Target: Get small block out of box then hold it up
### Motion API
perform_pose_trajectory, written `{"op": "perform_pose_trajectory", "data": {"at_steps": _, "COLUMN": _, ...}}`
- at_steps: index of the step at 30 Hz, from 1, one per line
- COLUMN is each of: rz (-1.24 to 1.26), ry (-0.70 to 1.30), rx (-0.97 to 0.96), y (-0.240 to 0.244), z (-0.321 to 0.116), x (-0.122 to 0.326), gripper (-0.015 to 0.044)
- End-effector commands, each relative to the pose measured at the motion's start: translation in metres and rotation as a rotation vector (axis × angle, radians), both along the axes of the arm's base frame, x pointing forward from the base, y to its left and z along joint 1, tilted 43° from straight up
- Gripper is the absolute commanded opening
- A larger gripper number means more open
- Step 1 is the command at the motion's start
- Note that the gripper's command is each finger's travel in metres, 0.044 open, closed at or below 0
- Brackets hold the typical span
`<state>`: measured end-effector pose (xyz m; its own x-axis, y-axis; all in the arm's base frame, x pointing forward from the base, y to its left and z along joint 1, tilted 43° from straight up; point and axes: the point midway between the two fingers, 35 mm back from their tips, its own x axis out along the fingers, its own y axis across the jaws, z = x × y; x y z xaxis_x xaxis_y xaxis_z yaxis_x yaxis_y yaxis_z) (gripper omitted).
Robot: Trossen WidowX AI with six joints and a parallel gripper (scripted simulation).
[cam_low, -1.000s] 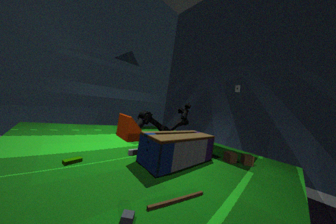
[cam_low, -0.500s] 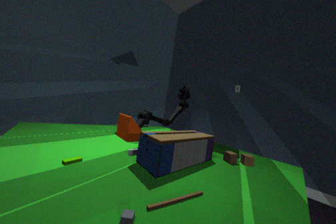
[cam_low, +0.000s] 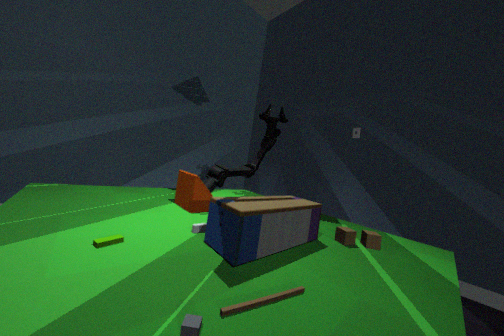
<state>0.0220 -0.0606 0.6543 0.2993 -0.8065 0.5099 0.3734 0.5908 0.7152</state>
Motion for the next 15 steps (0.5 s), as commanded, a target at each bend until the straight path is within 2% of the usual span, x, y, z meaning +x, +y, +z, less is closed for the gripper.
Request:
{"op": "perform_pose_trajectory", "data": {"at_steps": 1, "rz": -0.019, "ry": 0.249, "rx": 0.048, "y": -0.043, "z": -0.022, "x": 0.028, "gripper": 0.04}}
{"op": "perform_pose_trajectory", "data": {"at_steps": 7, "rz": 0.027, "ry": 0.62, "rx": 0.113, "y": -0.105, "z": -0.067, "x": 0.078, "gripper": 0.04}}
{"op": "perform_pose_trajectory", "data": {"at_steps": 15, "rz": 0.197, "ry": 1.033, "rx": 0.075, "y": -0.147, "z": -0.132, "x": 0.144, "gripper": 0.04}}
